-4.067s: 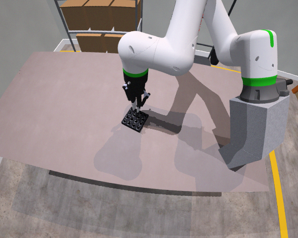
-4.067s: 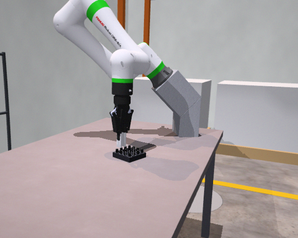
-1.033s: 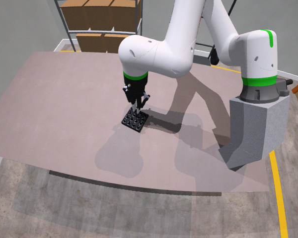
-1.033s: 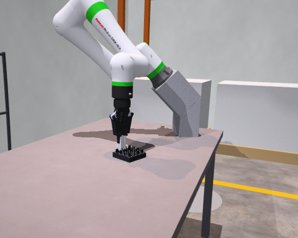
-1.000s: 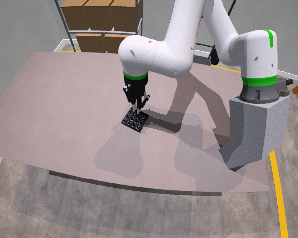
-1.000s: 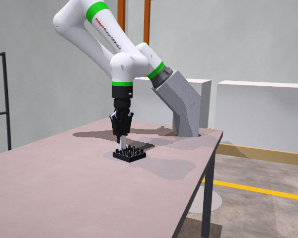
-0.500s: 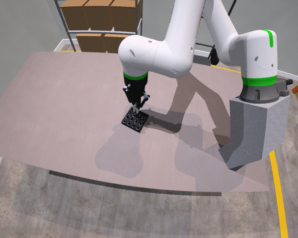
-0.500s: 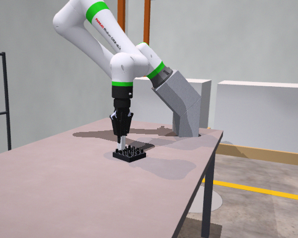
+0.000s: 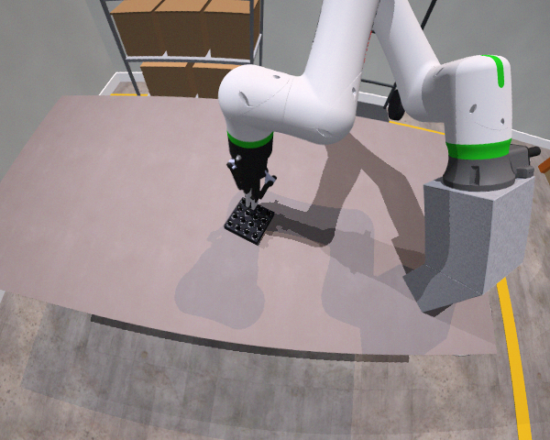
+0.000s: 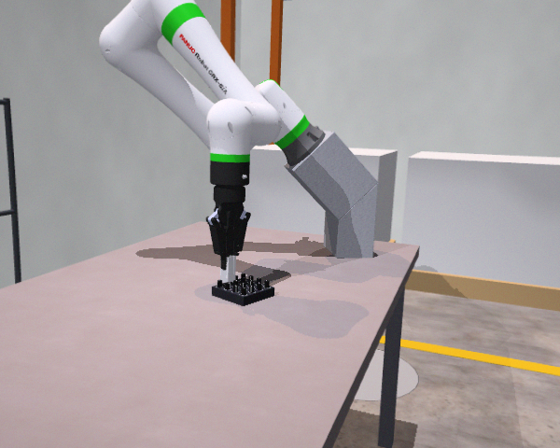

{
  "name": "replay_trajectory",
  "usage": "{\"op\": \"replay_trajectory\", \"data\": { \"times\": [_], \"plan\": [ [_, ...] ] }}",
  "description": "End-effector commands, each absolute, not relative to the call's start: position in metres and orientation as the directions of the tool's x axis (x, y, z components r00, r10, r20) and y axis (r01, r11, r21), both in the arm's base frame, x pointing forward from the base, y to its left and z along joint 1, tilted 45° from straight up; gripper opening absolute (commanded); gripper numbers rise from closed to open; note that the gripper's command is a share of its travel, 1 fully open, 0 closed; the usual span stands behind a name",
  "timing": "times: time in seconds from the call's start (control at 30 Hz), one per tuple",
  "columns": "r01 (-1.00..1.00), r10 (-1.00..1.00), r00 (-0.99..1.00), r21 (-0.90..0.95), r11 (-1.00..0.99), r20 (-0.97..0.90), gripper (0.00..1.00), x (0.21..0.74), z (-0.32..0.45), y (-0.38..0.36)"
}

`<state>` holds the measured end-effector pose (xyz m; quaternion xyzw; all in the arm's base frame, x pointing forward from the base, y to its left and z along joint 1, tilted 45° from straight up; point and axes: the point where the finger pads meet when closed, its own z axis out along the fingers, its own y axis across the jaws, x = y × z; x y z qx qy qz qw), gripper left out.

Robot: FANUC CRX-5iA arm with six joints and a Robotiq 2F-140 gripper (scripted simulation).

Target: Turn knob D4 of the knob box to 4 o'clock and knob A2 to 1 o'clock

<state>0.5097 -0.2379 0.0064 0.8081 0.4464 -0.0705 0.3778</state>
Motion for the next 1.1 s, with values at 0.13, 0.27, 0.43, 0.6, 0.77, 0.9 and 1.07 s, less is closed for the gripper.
{"op": "replay_trajectory", "data": {
  "times": [0.13,0.27,0.43,0.6,0.77,0.9,1.07],
  "plan": [
    [0.775,0.668,0.591,0.548,-0.316,-0.451,0.05,0.5098,0.0065,-0.2377],
    [0.777,0.67,0.589,0.546,-0.313,-0.453,0.05,0.5098,0.0065,-0.2377],
    [0.785,0.674,0.577,0.54,-0.304,-0.461,0.05,0.5098,0.0065,-0.2377],
    [0.794,0.679,0.565,0.532,-0.293,-0.469,0.05,0.5098,0.0065,-0.2377],
    [0.816,0.69,0.533,0.513,-0.266,-0.49,0.05,0.5098,0.0065,-0.2377],
    [0.84,0.701,0.494,0.49,-0.234,-0.513,0.05,0.5098,0.0065,-0.2377],
    [0.867,0.714,0.445,0.459,-0.192,-0.541,0.05,0.5098,0.0065,-0.2377]
  ]
}}
